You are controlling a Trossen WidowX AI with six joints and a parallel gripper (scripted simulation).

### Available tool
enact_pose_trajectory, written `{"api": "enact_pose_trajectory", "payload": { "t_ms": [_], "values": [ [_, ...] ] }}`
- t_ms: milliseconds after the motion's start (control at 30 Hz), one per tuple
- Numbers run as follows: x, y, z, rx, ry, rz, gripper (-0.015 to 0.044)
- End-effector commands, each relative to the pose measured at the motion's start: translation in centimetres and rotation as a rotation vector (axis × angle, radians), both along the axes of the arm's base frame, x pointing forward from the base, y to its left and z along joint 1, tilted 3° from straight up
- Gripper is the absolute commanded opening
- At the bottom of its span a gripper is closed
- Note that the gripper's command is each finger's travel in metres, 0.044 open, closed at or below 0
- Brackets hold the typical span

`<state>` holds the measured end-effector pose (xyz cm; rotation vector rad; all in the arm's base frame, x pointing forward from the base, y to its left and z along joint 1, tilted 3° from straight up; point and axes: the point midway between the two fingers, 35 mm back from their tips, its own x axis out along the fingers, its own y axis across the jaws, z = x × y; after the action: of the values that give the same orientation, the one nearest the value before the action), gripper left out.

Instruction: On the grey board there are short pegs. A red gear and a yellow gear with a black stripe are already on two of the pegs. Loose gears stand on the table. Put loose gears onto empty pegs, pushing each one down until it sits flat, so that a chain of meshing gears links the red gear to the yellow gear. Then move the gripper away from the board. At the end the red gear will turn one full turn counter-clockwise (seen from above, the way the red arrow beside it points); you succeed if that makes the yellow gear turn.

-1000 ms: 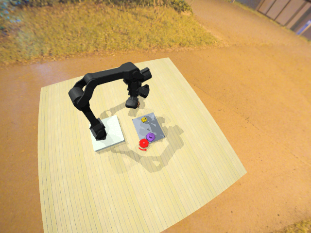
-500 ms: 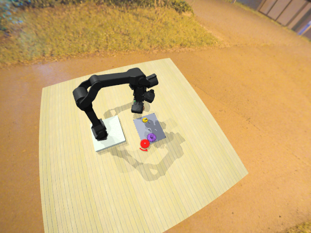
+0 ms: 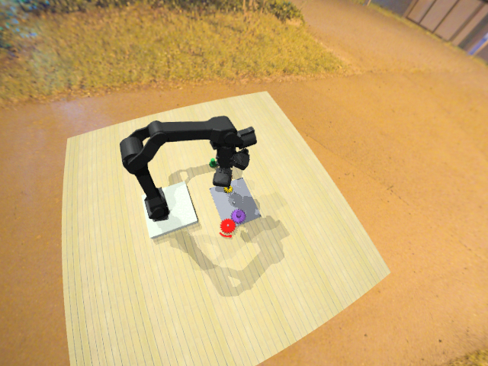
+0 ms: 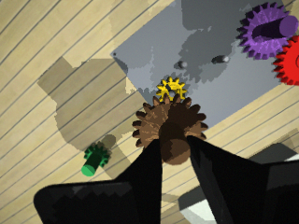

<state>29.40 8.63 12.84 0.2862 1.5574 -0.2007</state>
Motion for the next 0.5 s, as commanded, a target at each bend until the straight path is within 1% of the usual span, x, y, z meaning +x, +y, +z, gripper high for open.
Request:
{"api": "enact_pose_trajectory", "payload": {
  "t_ms": [0,467],
  "values": [
    [0.3,-0.8,-0.5,-0.005,0.003,0.004,0.0],
    [1.5,-3.8,-1.7,-0.012,-0.001,0.01,0.0]
  ]
}}
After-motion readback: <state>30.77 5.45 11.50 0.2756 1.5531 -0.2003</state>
